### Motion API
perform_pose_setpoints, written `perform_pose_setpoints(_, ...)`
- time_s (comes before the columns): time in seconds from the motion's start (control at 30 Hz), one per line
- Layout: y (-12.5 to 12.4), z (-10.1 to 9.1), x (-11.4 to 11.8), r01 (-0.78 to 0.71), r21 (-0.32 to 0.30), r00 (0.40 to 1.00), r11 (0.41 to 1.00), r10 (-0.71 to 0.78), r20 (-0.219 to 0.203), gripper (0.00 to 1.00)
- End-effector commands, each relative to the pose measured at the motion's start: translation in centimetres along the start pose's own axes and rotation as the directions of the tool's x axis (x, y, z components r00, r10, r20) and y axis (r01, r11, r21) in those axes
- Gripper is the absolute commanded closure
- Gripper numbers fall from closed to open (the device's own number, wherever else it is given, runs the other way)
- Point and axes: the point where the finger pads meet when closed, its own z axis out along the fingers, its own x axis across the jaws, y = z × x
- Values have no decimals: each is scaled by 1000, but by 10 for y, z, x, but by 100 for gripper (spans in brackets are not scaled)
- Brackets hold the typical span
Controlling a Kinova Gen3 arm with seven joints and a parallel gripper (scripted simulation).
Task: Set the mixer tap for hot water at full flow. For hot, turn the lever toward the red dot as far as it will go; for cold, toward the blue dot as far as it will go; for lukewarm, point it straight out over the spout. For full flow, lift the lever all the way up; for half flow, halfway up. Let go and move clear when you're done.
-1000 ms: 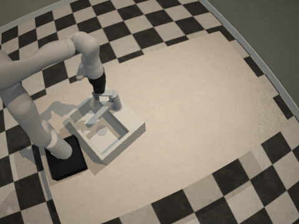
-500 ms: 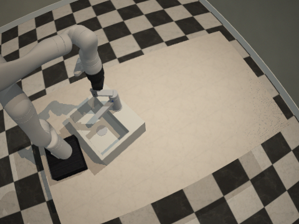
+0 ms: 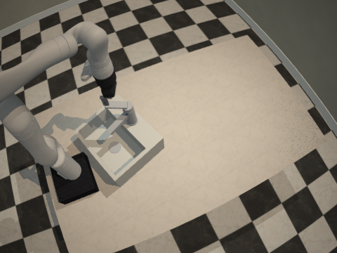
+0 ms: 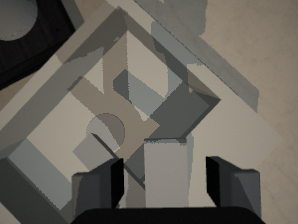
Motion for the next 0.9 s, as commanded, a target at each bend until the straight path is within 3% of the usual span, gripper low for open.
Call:
perform_pose_setpoints(0.0, 1, -3, 1, -1, -5, 1000, 1000, 1, -4, 0)
perform_pose_setpoints(0.23, 1, -4, 1, -1, -5, 1000, 1000, 1, -4, 0)
perform_pose_setpoints(0.27, 1, -4, 1, -1, -5, 1000, 1000, 1, -4, 100)
perform_pose_setpoints(0.87, 1, -4, 1, -1, -5, 1000, 1000, 1, -4, 100)
